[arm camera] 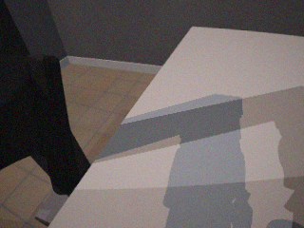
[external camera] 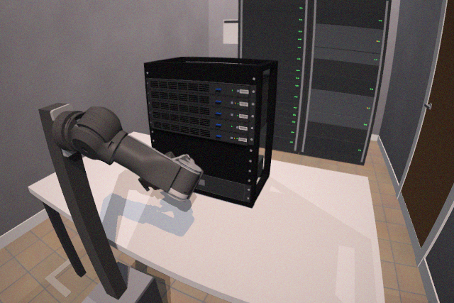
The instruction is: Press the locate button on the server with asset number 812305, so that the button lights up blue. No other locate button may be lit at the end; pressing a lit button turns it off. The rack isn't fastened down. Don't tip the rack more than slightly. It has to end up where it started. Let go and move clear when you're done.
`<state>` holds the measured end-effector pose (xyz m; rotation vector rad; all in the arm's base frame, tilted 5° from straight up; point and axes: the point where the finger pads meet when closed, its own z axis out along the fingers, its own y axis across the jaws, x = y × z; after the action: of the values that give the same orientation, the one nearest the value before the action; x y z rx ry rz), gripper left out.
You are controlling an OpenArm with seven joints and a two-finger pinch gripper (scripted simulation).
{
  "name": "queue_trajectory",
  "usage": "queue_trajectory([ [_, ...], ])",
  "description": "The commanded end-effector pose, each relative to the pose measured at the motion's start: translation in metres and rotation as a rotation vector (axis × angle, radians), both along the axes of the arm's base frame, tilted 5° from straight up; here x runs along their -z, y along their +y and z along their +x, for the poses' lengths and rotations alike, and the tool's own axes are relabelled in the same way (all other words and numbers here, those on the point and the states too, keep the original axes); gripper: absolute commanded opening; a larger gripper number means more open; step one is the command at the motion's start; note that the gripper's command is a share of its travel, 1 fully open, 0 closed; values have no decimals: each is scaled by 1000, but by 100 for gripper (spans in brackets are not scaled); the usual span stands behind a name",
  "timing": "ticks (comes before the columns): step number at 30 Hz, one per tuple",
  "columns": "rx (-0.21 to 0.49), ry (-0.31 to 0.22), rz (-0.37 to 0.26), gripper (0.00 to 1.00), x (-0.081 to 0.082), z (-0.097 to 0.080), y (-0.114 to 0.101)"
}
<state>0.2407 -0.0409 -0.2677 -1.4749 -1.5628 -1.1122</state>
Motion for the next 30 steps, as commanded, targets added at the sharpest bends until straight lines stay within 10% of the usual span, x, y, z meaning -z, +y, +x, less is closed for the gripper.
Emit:
queue_trajectory([
  [1,41,-16,25,60,-6,7,-1],
  [30,743,-64,288,60,-43,70,-83],
])
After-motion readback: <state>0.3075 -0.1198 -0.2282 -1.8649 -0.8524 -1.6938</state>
